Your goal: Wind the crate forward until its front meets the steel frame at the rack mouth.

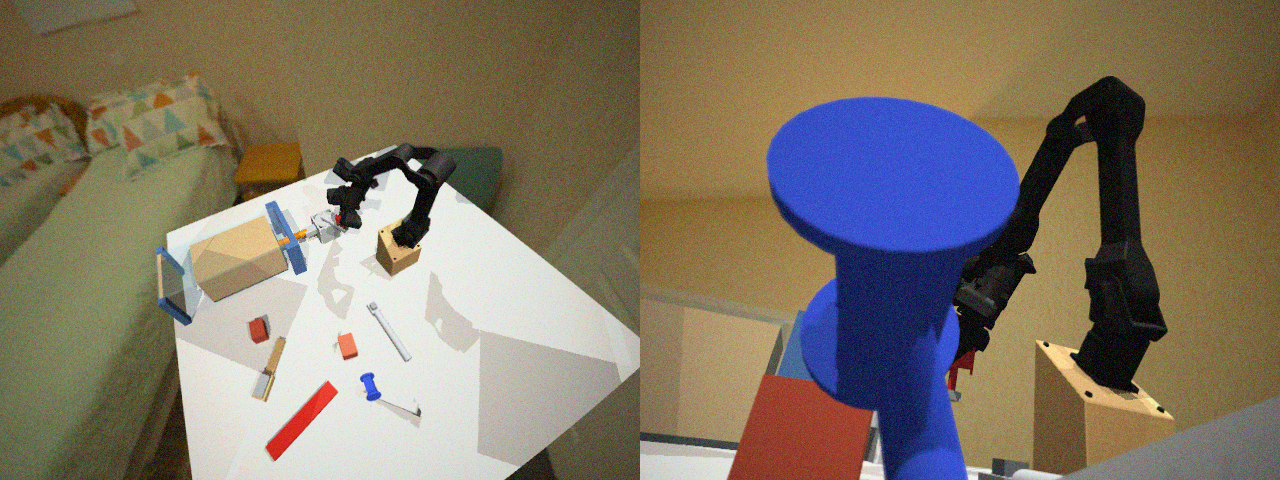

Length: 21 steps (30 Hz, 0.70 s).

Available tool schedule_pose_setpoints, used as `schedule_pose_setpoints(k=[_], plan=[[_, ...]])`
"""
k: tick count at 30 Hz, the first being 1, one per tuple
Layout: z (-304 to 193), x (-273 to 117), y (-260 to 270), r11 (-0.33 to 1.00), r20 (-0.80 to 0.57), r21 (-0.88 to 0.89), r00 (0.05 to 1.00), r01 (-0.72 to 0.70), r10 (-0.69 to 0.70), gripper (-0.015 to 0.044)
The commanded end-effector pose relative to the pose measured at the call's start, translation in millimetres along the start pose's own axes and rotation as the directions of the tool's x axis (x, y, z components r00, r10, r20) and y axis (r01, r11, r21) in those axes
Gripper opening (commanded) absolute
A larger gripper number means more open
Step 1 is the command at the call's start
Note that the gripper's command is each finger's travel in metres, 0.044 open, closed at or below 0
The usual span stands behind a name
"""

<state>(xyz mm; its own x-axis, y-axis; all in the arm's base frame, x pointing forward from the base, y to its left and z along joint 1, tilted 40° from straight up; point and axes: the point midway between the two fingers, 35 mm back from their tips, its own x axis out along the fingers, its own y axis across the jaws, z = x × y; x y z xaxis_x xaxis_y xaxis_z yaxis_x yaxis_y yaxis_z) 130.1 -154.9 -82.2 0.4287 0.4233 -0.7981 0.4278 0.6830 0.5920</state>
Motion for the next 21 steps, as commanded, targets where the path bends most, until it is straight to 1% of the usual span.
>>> schedule_pose_setpoints(k=[1, 21], plan=[[-9, -2, -9, 1.0, -0.022, 0.008, 1.0, 0.022, -0.022, 0.0], [-19, -7, -27, 1.0, -0.023, 0.009, 0.999, 0.024, -0.024, 0.0]])
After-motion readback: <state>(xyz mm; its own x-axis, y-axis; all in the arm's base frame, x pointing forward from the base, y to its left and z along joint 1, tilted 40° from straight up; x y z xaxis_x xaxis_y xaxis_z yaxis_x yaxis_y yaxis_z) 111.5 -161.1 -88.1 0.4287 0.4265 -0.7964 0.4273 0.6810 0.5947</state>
